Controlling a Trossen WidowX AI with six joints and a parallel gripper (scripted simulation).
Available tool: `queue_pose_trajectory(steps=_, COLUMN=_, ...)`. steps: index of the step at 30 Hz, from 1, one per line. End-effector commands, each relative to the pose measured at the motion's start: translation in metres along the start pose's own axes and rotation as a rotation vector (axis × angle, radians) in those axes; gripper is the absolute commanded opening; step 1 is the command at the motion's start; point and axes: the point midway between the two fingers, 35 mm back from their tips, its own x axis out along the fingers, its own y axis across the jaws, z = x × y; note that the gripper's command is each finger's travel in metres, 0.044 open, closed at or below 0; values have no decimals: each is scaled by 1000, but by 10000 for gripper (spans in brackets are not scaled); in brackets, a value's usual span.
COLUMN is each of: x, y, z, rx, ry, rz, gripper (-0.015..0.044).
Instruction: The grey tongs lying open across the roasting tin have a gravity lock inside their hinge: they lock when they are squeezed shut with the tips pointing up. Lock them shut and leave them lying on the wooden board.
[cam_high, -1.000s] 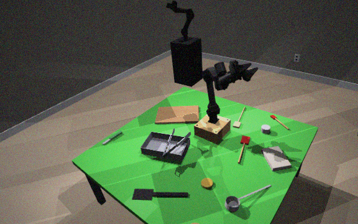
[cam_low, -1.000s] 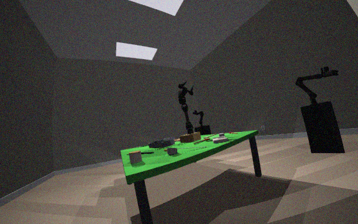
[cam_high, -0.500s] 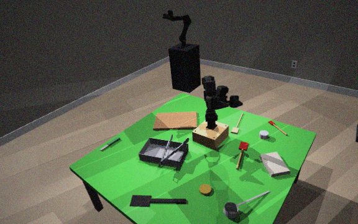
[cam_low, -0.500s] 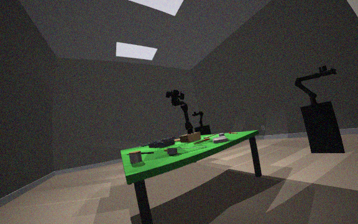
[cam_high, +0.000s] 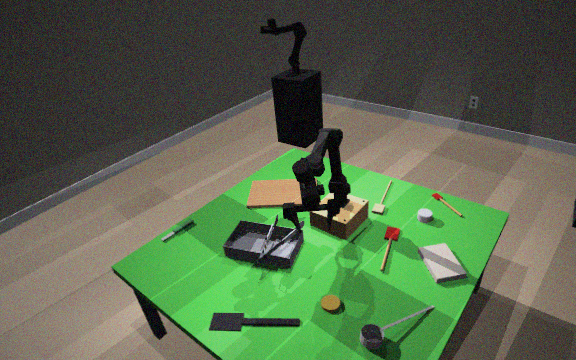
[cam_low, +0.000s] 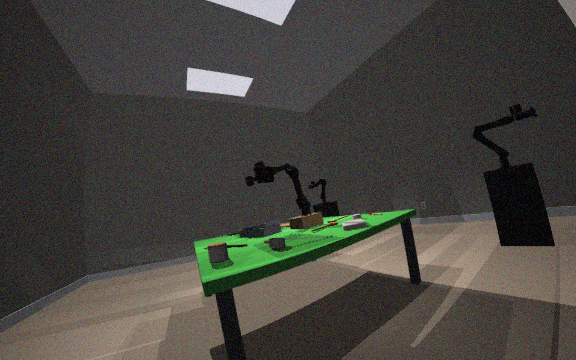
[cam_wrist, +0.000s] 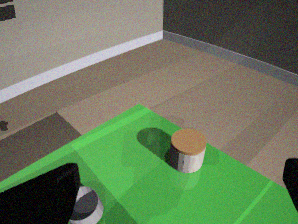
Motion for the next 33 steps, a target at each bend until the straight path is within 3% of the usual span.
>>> queue_pose_trajectory(steps=1, x=-3, y=-51, z=-60, rx=82, ry=222, rz=-113, gripper=440)
queue_pose_trajectory(steps=9, x=-49, y=-118, z=-169, rx=245, ry=641, rz=-265, gripper=440)
queue_pose_trajectory(steps=19, x=-153, y=-150, z=-277, rx=471, ry=1158, rz=-317, gripper=440)
queue_pose_trajectory(steps=33, x=-169, y=-144, z=-286, rx=487, ry=1192, rz=-314, gripper=440)
